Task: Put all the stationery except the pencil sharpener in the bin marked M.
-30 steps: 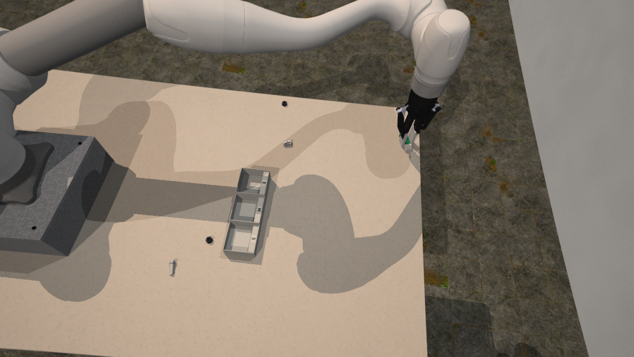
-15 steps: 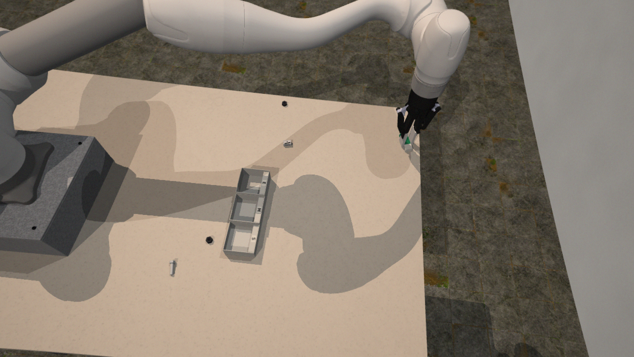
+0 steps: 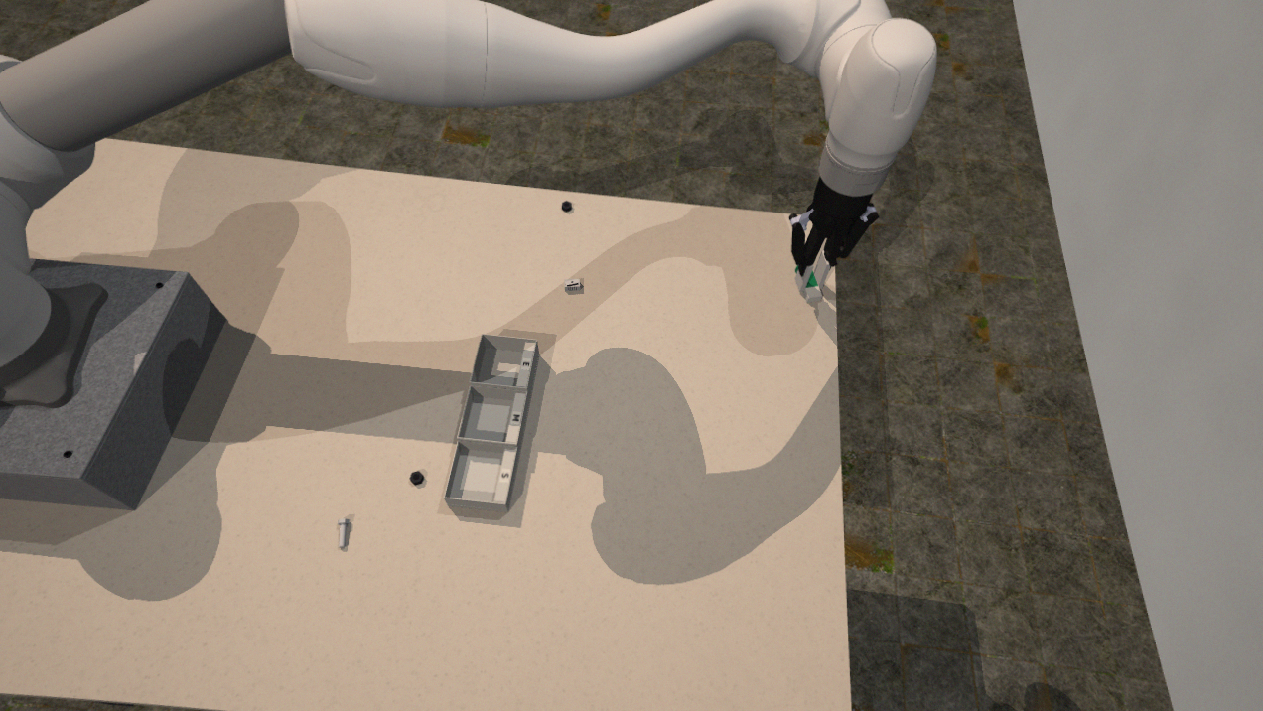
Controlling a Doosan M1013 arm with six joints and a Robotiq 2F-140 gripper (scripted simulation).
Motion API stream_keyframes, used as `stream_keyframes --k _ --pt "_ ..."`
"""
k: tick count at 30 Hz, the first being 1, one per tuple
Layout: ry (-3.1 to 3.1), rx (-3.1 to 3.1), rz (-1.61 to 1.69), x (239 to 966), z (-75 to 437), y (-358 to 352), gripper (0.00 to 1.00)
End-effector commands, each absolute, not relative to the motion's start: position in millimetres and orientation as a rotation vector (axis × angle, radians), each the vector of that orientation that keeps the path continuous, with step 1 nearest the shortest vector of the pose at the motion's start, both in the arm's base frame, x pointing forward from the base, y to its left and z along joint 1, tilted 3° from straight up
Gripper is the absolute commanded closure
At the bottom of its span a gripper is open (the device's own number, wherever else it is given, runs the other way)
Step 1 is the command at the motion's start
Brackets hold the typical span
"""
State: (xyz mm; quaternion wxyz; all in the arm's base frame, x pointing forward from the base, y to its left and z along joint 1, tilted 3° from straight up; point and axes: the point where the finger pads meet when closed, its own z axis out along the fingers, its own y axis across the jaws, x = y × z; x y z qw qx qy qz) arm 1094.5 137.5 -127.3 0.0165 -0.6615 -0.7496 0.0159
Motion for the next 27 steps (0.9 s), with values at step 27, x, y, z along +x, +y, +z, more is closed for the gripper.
stream_keyframes --k 27 --pt "-2.325 -2.054 0.046 1096.1 -80.6 140.9 0.80"
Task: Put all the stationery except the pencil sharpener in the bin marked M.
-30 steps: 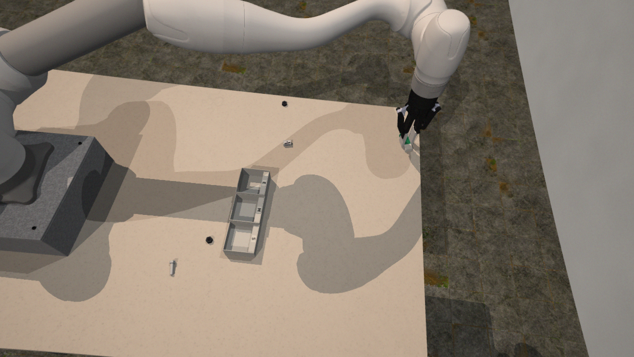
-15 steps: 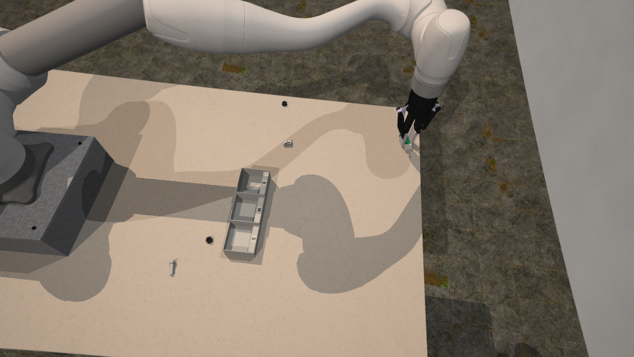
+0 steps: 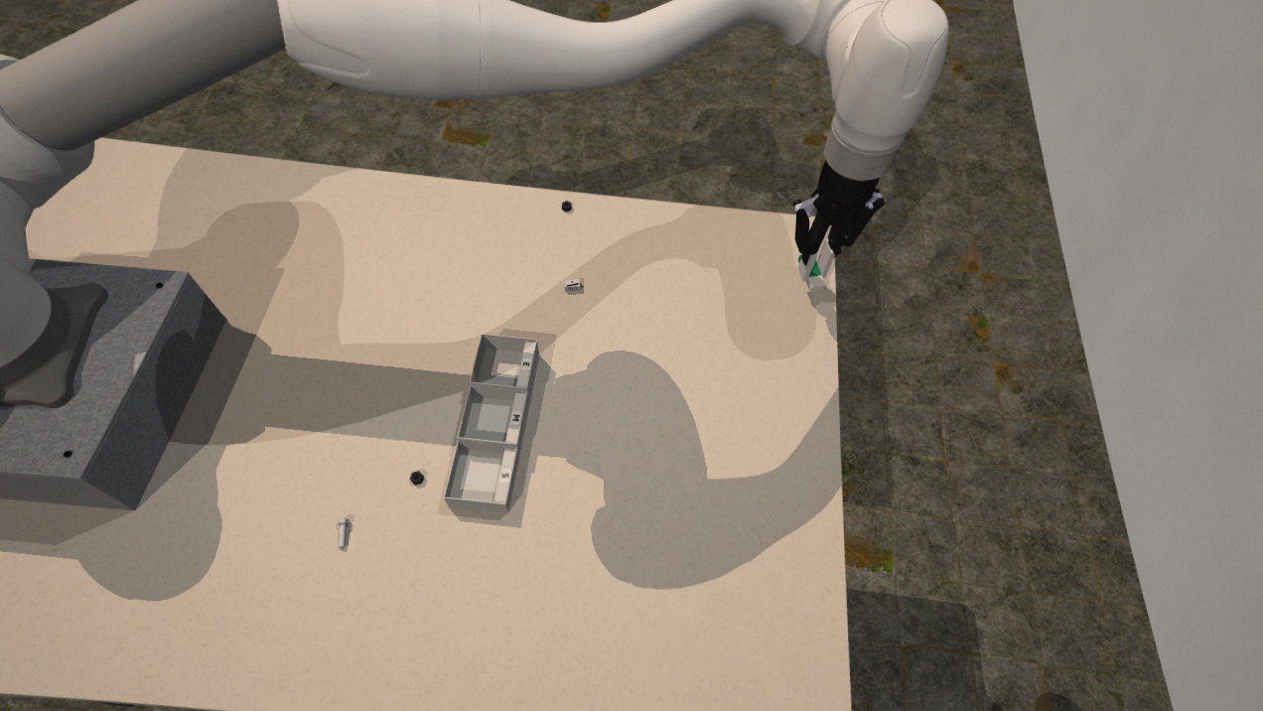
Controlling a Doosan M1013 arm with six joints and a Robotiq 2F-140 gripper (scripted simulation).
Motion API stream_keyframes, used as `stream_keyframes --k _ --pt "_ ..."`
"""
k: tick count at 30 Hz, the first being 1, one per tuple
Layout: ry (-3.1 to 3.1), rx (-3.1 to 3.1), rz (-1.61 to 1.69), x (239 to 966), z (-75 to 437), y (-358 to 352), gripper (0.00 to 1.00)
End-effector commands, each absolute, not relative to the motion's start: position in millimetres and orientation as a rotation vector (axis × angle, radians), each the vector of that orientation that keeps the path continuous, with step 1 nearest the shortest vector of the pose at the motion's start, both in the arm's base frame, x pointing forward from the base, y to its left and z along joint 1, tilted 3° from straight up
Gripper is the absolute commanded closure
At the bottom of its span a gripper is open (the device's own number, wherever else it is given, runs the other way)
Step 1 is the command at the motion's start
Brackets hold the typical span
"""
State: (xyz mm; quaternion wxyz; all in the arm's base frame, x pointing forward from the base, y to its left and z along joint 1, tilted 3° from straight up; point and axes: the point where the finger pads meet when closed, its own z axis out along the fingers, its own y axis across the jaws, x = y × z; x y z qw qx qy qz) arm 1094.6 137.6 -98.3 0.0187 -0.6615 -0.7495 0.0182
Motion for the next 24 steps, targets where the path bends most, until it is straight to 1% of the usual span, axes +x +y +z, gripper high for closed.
stream_keyframes --k 1,3,24 --pt "-2.325 -2.054 0.046 1096.3 -77.3 140.9 0.80" --pt "-2.325 -2.054 0.046 1096.6 -70.7 140.9 0.80" --pt "-2.325 -2.054 0.046 1096.6 -70.7 140.9 0.80"
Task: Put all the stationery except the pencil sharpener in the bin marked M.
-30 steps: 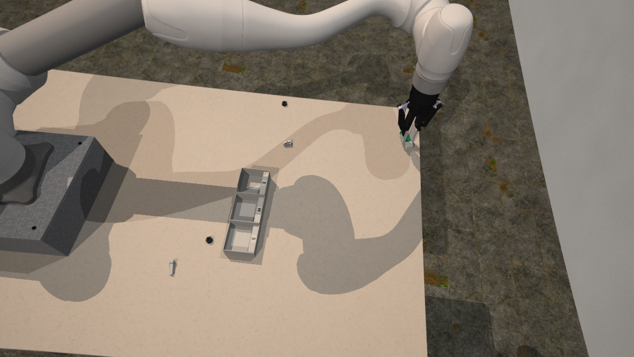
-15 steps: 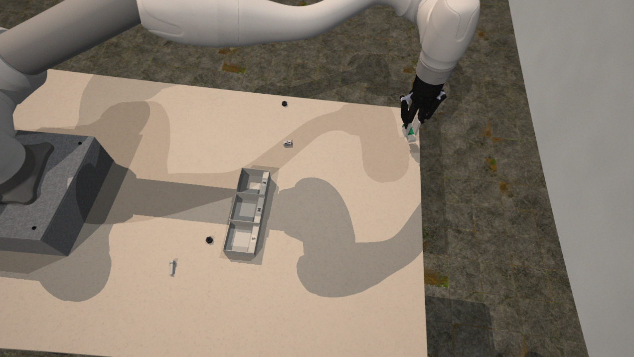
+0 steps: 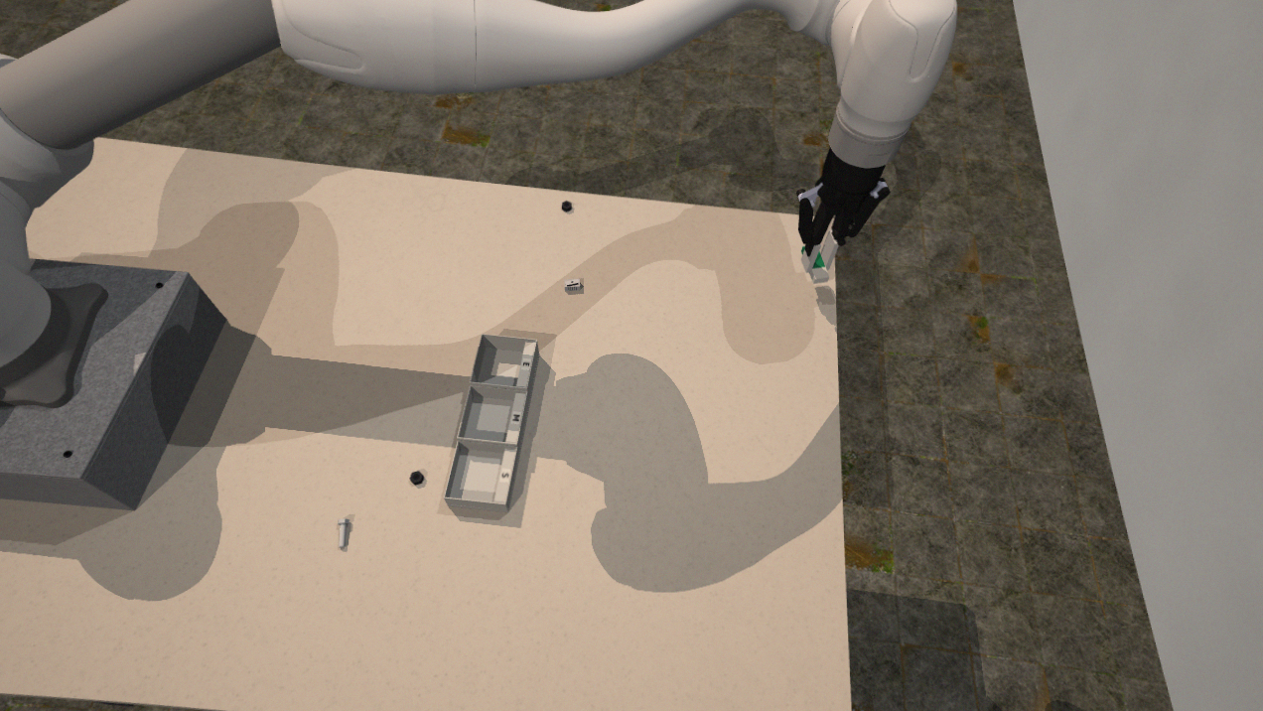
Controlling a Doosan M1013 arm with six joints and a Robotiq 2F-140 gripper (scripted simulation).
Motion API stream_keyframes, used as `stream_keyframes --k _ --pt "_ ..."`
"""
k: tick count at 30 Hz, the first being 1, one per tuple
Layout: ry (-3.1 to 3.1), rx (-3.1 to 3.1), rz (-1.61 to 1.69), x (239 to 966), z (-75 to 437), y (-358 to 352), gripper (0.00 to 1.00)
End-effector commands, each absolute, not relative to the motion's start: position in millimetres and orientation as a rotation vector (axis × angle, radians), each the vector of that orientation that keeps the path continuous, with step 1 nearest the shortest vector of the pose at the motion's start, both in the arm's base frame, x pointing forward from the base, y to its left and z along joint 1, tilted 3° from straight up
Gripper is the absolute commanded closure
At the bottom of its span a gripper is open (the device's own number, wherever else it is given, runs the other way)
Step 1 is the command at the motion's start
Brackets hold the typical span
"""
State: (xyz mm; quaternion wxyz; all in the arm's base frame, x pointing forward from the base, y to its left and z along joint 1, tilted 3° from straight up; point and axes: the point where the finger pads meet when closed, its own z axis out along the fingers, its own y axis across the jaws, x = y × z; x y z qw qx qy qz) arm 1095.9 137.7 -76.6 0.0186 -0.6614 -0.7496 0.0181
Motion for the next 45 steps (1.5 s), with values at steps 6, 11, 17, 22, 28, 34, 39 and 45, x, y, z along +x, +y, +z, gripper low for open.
stream_keyframes --k 6,11,17,22,28,34,39,45 --pt "-2.325 -2.054 0.046 1096.6 -70.7 140.9 0.80" --pt "-2.325 -2.054 0.046 1096.6 -70.7 140.9 0.80" --pt "-2.325 -2.054 0.046 1096.6 -70.7 140.9 0.80" --pt "-2.325 -2.054 0.046 1096.6 -70.7 140.9 0.80" --pt "-2.325 -2.054 0.046 1096.6 -70.7 140.9 0.80" --pt "-2.325 -2.054 0.046 1096.6 -70.7 140.9 0.80" --pt "-2.325 -2.054 0.046 1096.6 -70.7 140.9 0.80" --pt "-2.325 -2.054 0.046 1096.8 -60.5 137.7 0.80"
